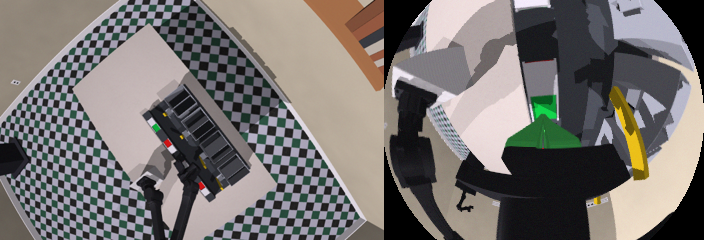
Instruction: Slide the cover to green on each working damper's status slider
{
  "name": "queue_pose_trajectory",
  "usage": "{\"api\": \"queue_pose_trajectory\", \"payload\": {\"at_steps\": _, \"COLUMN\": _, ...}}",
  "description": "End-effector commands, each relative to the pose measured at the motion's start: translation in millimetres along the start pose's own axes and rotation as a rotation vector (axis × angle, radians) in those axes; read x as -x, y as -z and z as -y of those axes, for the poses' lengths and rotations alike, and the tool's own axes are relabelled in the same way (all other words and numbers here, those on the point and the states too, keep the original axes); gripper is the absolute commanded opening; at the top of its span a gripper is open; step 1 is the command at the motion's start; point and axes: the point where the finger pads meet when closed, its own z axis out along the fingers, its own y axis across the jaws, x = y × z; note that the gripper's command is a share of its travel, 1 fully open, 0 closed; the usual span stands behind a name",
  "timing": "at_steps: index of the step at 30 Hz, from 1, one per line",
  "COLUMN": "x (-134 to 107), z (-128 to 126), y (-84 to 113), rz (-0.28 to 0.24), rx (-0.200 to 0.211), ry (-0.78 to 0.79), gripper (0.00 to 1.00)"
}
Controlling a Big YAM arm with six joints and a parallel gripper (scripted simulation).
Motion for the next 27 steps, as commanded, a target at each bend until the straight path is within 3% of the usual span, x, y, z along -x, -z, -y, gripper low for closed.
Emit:
{"api": "queue_pose_trajectory", "payload": {"at_steps": 1, "x": -13.5, "z": 24.6, "y": 12.8, "rz": 0.020, "rx": -0.033, "ry": -0.166, "gripper": 0.00}}
{"api": "queue_pose_trajectory", "payload": {"at_steps": 27, "x": -45.6, "z": 40.0, "y": 11.6, "rz": 0.048, "rx": -0.028, "ry": -0.679, "gripper": 0.00}}
